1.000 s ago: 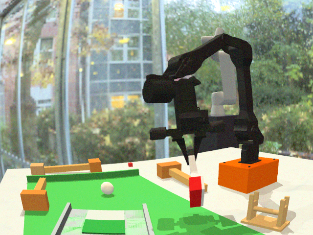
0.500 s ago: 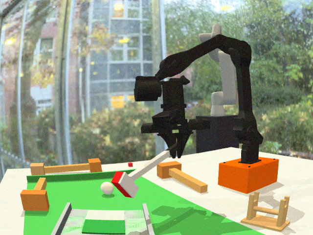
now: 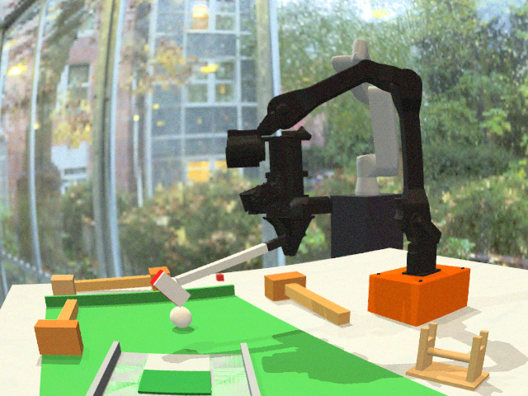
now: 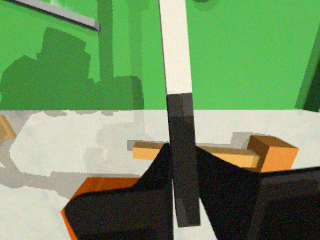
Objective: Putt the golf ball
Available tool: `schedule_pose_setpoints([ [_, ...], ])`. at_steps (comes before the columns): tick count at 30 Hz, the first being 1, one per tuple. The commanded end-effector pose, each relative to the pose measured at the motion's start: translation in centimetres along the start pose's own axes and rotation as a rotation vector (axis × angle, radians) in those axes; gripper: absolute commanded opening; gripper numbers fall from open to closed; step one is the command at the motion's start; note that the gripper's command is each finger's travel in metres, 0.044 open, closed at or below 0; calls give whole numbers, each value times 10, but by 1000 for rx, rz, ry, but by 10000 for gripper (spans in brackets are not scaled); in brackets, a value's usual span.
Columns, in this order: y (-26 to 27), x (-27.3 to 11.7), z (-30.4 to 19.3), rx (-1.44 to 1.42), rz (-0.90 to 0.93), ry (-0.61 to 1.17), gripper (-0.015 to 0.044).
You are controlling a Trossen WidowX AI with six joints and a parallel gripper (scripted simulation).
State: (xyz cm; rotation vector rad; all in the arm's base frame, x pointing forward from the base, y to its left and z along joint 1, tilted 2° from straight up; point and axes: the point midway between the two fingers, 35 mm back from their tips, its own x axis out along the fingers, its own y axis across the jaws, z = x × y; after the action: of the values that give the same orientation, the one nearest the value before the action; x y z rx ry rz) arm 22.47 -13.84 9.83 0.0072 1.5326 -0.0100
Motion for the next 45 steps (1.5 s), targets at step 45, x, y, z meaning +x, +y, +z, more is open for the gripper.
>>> schedule_pose_setpoints([
  [45, -55, 52, -40, 406, -60, 16, 0],
])
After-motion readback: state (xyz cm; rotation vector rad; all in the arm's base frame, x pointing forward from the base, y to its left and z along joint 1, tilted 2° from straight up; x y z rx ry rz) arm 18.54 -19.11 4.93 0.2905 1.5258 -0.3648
